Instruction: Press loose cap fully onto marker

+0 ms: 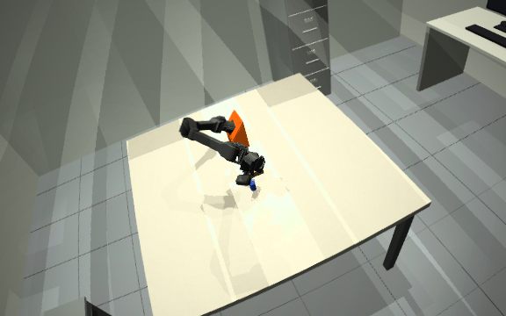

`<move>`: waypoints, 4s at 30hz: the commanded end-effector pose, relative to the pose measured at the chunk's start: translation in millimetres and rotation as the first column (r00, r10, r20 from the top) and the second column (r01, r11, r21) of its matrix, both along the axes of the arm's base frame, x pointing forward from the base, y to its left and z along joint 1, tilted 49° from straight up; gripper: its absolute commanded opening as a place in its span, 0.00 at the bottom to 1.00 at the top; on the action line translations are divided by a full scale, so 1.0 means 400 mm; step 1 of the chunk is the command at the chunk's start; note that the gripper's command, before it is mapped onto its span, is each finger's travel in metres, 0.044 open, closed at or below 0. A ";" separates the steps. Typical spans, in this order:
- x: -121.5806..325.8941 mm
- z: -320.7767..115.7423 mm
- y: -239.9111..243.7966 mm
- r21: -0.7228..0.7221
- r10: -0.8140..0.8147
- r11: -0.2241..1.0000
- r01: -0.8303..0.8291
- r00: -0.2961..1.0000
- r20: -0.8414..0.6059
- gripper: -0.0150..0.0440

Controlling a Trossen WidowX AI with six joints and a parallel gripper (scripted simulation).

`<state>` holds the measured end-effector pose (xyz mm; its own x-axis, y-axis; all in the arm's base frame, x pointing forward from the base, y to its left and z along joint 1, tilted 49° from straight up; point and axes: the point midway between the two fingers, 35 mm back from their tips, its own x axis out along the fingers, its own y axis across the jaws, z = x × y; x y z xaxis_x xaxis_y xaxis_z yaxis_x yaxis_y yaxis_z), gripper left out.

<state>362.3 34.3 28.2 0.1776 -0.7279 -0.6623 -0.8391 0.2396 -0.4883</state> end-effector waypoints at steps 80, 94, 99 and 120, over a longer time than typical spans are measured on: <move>-0.042 -0.001 0.030 0.003 0.003 1.000 -0.003 1.000 -0.007 0.25; -0.175 -0.010 0.102 0.012 0.005 1.000 -0.004 1.000 -0.013 0.25; -0.224 -0.010 0.119 0.009 0.003 1.000 -0.003 1.000 -0.013 0.25; -0.292 -0.026 0.117 -0.001 0.000 1.000 0.000 1.000 -0.011 0.25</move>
